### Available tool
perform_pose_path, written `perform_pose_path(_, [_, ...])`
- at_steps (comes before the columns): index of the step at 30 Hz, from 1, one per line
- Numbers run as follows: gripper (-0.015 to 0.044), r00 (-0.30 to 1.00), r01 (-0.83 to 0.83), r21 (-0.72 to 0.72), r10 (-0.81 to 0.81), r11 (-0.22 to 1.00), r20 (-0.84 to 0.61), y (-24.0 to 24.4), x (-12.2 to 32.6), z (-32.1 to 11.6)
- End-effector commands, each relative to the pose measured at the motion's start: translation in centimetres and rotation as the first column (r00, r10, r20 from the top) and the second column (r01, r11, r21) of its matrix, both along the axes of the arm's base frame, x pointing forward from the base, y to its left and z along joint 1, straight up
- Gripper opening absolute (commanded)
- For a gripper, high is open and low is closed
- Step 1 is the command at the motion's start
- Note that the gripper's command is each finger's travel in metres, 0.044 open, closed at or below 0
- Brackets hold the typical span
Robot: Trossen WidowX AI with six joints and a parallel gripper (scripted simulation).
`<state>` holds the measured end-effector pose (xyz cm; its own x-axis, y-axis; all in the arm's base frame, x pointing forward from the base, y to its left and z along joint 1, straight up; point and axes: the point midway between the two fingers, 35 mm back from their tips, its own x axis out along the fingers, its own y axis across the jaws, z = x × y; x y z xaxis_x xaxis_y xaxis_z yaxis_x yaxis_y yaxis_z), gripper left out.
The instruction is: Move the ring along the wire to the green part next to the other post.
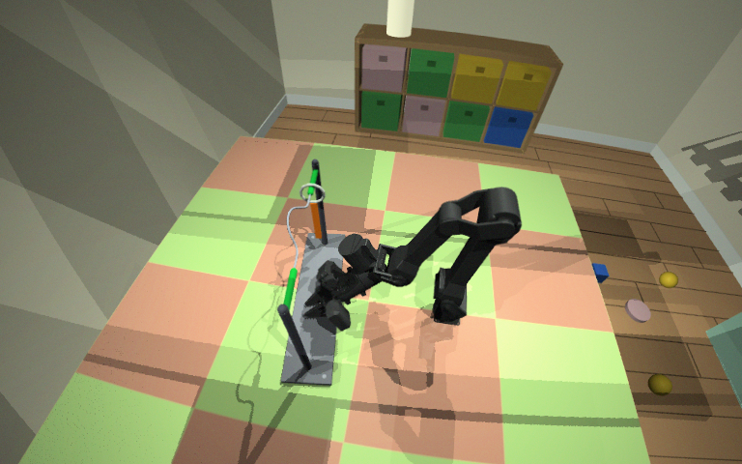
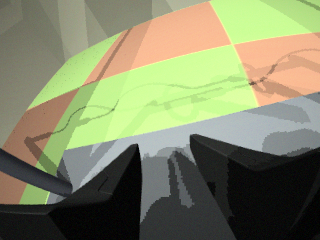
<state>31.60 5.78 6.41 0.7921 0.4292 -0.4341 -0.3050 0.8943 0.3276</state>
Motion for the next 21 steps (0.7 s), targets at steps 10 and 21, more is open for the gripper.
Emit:
perform_pose_path(10, [0.016, 0.978, 0.092, -0.045, -0.082, 0.995, 0.191, -8.0, -1.0, 0.5])
perform_pose_path(21, [0.016, 0.92, 0.182, -0.135, -0.12, 0.974, 0.373, -13.4, -4.5, 1.6])
